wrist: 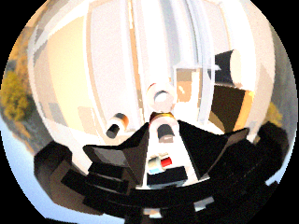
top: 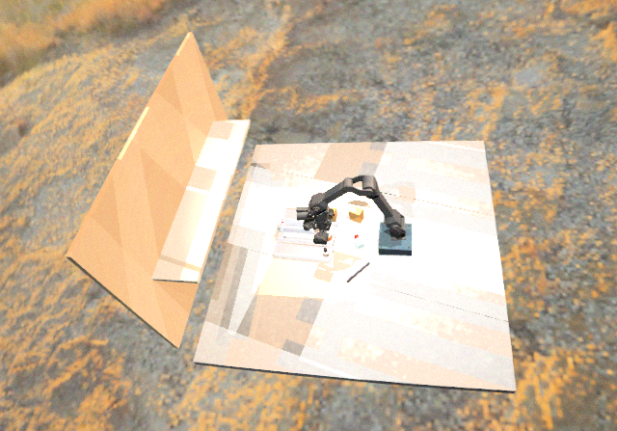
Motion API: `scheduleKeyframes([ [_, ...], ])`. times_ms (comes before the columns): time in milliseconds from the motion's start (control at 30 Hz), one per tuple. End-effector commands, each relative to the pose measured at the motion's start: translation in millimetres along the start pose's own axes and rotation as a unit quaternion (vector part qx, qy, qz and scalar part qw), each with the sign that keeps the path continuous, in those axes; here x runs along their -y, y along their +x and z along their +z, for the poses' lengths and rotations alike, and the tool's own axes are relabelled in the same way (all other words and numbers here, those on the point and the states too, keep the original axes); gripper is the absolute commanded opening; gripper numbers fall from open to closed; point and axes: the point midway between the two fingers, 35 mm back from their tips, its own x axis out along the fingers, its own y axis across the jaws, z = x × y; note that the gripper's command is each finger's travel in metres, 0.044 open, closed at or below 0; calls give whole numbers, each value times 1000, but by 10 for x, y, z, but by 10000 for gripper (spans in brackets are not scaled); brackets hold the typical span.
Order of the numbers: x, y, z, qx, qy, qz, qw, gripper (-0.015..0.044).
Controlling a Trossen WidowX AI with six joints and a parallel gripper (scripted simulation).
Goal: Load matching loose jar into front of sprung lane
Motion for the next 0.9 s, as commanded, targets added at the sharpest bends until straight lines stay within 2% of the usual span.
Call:
scheduleKeyframes([
  [0,-6,38,85,15,-2,1,1000,0],
  [867,-6,106,75,15,-2,1,1000,0],
])
